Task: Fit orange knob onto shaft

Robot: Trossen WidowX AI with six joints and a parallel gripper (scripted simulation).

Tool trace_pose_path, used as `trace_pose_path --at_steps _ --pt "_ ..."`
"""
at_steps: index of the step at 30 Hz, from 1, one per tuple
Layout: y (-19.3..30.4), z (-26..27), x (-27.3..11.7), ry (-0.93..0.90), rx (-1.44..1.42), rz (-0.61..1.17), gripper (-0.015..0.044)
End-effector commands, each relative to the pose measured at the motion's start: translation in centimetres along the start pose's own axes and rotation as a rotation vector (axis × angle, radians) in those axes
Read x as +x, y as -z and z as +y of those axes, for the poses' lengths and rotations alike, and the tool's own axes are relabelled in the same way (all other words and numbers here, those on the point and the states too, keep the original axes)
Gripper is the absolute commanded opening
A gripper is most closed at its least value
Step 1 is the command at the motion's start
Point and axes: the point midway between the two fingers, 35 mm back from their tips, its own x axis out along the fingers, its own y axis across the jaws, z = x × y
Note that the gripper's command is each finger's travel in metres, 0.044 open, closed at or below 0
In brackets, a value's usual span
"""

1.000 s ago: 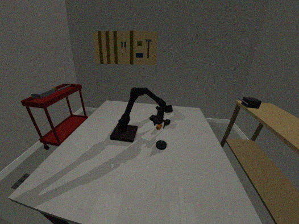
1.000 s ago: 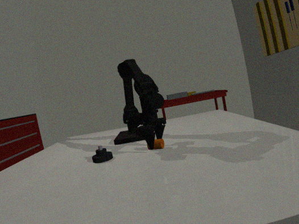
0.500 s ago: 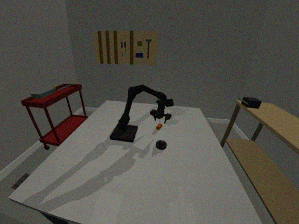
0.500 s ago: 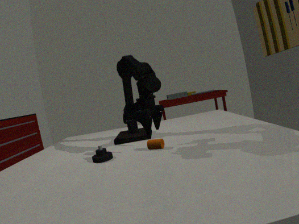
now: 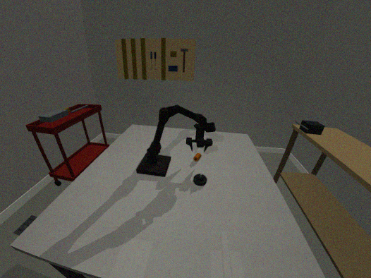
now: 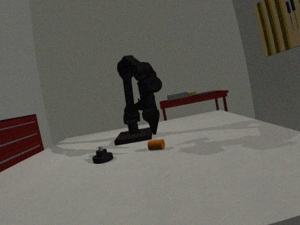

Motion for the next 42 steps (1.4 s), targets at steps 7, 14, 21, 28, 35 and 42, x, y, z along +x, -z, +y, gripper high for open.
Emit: trace_pose_path --at_steps 7,14,21,28,35,42 --pt "0.6 0.2 -0.3 0.0 -1.142 0.0 0.044" --pt "0.8 0.3 -0.4 -0.001 -1.588 0.0 0.044" --pt "1.0 0.3 -0.5 -0.001 -1.982 -0.001 0.044" --pt "1.1 0.4 -0.6 -0.001 -2.375 -0.001 0.044" --pt "1.3 0.5 -0.7 -0.002 -2.708 -0.002 0.044" --pt "1.3 0.5 -0.7 -0.002 -2.708 -0.002 0.044"
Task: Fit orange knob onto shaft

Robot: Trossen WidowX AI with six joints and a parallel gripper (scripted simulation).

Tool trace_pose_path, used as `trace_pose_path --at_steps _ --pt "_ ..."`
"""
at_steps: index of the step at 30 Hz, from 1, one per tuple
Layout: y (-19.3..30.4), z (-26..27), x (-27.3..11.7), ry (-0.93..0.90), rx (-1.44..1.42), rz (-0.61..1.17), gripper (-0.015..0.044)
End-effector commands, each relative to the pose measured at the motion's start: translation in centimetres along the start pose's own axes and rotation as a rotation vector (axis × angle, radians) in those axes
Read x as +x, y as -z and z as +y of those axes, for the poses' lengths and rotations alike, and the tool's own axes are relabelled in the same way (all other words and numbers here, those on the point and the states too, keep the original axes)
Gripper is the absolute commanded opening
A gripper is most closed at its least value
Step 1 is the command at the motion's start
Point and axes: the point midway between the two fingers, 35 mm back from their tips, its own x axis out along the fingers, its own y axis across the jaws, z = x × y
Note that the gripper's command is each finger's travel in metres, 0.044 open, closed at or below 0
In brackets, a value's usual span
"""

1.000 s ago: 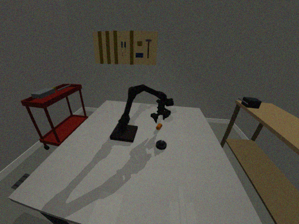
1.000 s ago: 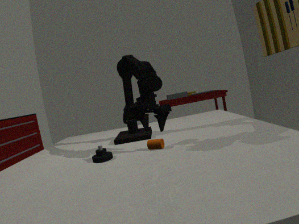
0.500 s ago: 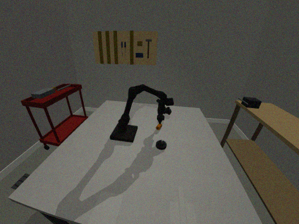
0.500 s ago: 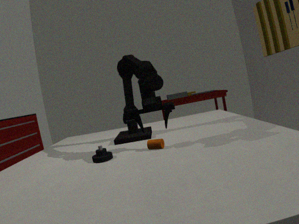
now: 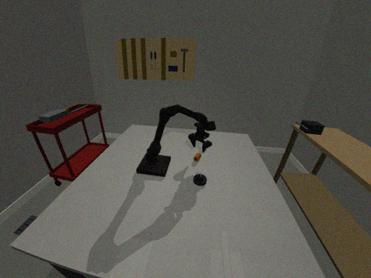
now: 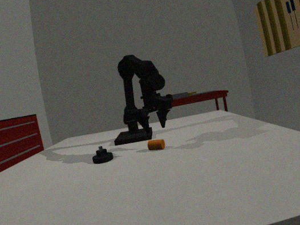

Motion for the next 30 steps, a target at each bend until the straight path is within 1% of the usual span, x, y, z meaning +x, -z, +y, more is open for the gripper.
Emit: trace_pose_path --at_steps 1,12,16,30 --pt "-0.2 0.1 -0.1 -0.001 -0.348 0.004 0.044" --pt "-0.3 0.1 0.1 -0.001 -0.348 0.004 0.044" --pt "-0.2 0.1 2.2 -0.001 -0.348 0.004 0.044" --pt "-0.3 0.1 3.9 -0.001 -0.348 0.004 0.044"
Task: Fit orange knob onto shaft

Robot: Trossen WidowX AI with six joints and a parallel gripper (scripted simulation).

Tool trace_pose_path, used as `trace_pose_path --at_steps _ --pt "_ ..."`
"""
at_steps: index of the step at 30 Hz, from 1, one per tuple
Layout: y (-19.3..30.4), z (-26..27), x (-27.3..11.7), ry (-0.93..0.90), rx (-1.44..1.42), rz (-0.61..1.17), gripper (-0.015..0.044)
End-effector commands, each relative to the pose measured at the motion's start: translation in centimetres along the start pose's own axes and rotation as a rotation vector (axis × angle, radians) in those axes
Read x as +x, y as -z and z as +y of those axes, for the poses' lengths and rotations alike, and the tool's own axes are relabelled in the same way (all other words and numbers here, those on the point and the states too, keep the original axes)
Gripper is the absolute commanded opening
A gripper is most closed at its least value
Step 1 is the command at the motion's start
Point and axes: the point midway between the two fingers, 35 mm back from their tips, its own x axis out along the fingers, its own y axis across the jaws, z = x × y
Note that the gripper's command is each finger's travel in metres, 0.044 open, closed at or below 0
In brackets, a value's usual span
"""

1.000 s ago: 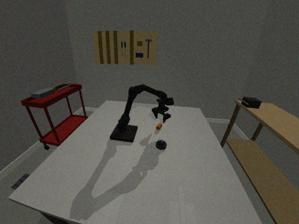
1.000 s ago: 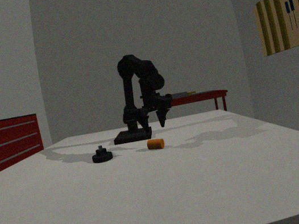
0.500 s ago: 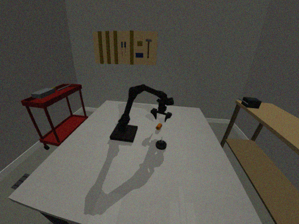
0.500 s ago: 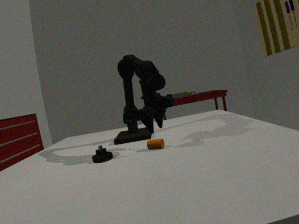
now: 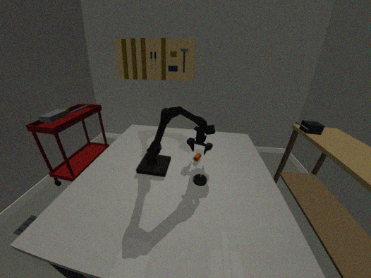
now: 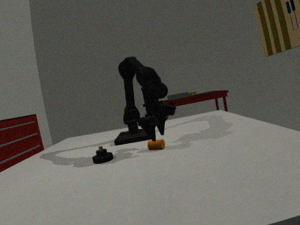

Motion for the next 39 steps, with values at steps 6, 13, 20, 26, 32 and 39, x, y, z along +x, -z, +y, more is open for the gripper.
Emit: trace_pose_path --at_steps 6,13,20,26,32,39 --pt "0.1 0.0 1.8 -0.004 -0.007 0.007 0.044" --pt "0.1 0.1 2.9 -0.004 -0.007 0.007 0.044" --pt "0.2 0.1 3.8 -0.004 -0.007 0.007 0.044" --pt "0.2 0.1 3.8 -0.004 -0.007 0.007 0.0282" --pt "0.2 0.1 3.8 -0.004 -0.007 0.007 0.024" --pt "0.2 0.1 3.8 -0.004 -0.007 0.007 0.0227"
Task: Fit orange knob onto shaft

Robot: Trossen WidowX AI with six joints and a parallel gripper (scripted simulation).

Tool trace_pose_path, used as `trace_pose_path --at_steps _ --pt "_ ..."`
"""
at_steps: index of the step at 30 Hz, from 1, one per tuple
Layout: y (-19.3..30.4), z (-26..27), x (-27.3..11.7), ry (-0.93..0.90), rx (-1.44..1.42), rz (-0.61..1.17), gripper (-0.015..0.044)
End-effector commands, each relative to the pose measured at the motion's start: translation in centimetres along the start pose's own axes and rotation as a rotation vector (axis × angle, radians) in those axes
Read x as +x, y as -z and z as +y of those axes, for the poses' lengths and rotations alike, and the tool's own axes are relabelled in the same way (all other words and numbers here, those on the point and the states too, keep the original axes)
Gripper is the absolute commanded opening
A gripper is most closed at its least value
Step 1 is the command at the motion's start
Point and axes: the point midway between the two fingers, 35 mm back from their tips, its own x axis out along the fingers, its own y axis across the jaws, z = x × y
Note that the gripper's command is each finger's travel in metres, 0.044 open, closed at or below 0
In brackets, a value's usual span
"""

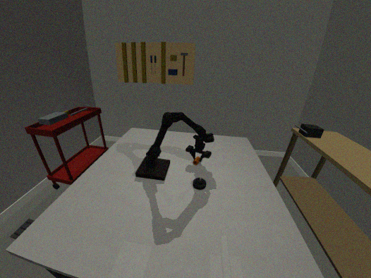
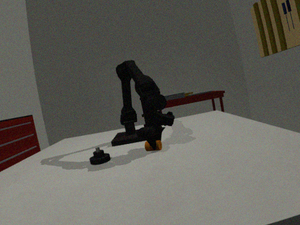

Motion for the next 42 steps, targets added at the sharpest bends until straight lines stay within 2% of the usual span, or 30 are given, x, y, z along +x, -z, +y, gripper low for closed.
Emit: trace_pose_path --at_steps 1,7,13,42 --pt "0.0 0.0 0.1 0.002 -0.006 0.001 0.022" --pt "0.0 0.0 0.1 0.002 -0.006 0.001 0.018" --pt "0.1 0.0 0.0 0.001 -0.004 -0.016 0.018" --pt "2.4 -0.1 -1.4 -0.005 -0.001 -0.427 0.018"
